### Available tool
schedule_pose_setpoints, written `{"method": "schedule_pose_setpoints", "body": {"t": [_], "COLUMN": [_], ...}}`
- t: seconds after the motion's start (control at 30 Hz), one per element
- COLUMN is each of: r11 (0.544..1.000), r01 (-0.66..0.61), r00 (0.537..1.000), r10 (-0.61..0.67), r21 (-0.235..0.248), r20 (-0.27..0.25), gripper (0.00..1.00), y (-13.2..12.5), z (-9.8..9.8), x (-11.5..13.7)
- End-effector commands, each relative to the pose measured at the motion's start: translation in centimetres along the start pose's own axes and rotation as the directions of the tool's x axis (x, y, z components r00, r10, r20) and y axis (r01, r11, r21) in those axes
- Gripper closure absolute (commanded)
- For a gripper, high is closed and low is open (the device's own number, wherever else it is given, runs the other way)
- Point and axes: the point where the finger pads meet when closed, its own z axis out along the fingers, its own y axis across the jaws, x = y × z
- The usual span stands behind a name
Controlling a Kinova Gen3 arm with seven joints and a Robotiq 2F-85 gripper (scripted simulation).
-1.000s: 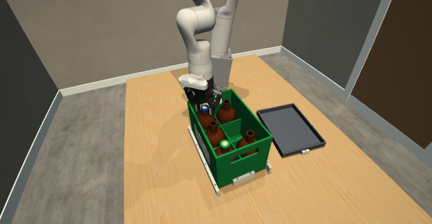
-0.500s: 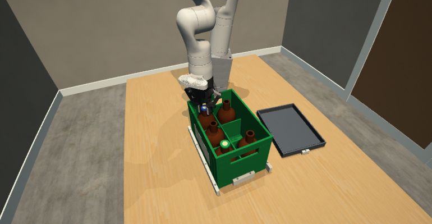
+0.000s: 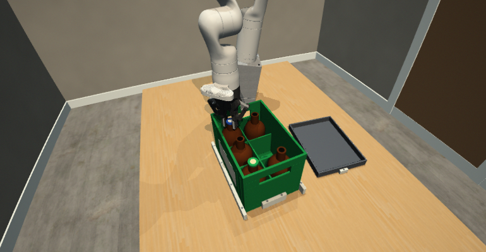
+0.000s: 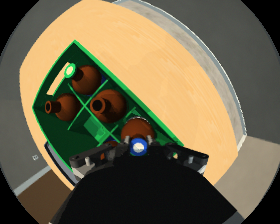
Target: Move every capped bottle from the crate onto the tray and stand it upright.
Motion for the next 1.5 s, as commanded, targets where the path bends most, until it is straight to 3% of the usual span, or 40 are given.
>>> {"method": "schedule_pose_setpoints", "body": {"t": [0.0, 0.57, 1.07, 1.17, 1.47], "r11": [1.0, 1.0, 1.0, 1.0, 1.0], "r01": [0.0, 0.0, 0.0, 0.009, 0.003], "r00": [1.0, 1.0, 1.0, 1.0, 1.0], "r10": [0.0, 0.0, 0.0, -0.009, -0.003], "r21": [0.0, 0.0, 0.0, 0.0, 0.0], "r20": [-0.002, -0.001, -0.001, 0.008, 0.002], "gripper": [1.0, 1.0, 1.0, 1.0, 1.0], "y": [0.0, 0.0, 0.0, -0.3, 0.0], "z": [0.0, 0.0, -5.0, -4.8, -7.8], "x": [0.1, 0.1, 0.0, -0.3, 0.0]}}
